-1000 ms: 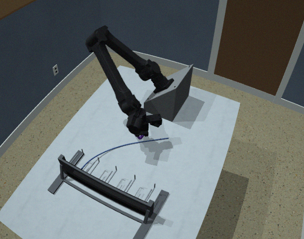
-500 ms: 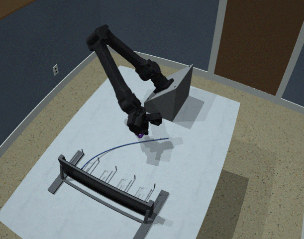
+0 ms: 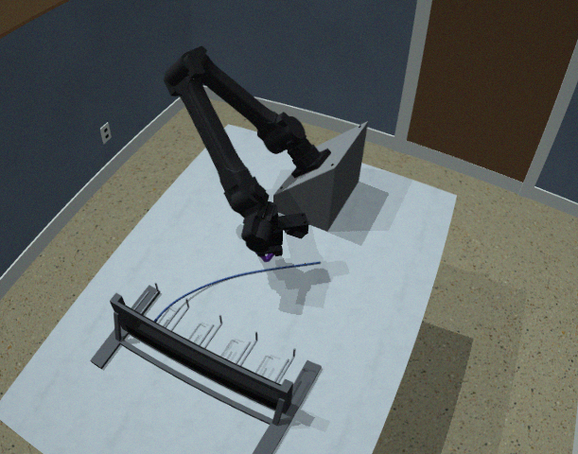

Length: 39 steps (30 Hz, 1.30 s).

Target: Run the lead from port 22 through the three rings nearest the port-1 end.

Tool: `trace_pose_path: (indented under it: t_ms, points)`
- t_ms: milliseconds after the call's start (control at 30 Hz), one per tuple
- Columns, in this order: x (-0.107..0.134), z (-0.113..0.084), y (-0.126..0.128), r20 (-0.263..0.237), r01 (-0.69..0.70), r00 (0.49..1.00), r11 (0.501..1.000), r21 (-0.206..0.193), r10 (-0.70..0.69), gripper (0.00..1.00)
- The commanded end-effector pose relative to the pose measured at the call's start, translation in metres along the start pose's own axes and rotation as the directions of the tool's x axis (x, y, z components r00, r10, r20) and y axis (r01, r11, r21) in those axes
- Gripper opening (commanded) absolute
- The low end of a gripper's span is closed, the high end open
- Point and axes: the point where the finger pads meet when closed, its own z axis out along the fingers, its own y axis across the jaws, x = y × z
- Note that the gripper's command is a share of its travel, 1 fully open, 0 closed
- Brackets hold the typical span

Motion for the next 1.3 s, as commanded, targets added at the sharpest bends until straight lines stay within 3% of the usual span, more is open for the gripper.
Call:
trace_pose_path:
  t_ms: [0, 133, 300, 367, 500, 767, 867, 1033, 1133, 1200, 1267]
  points:
    - [0.005, -0.015, -0.026, -0.017, -0.014, 1.000, 0.999, 0.033, 0.015, 0.00]
    - [0.009, -0.030, -0.057, -0.015, -0.082, 0.996, 0.996, 0.037, 0.083, 0.00]
    - [0.018, -0.061, -0.121, -0.011, -0.234, 0.972, 0.971, 0.045, 0.234, 0.00]
    - [0.018, -0.061, -0.121, -0.011, -0.234, 0.972, 0.971, 0.045, 0.234, 0.00]
    - [0.026, -0.094, -0.188, -0.001, -0.373, 0.927, 0.926, 0.051, 0.374, 0.00]
    - [0.038, -0.145, -0.288, 0.013, -0.573, 0.819, 0.818, 0.057, 0.573, 0.00]
    - [0.041, -0.154, -0.306, 0.016, -0.608, 0.794, 0.792, 0.058, 0.608, 0.00]
    - [0.041, -0.159, -0.316, 0.017, -0.625, 0.780, 0.778, 0.058, 0.626, 0.00]
    - [0.042, -0.160, -0.318, 0.017, -0.630, 0.776, 0.774, 0.058, 0.630, 0.00]
    - [0.057, -0.179, -0.315, 0.036, -0.650, 0.760, 0.756, 0.083, 0.649, 0.00]
    - [0.058, -0.180, -0.315, 0.035, -0.650, 0.759, 0.755, 0.084, 0.650, 0.00]
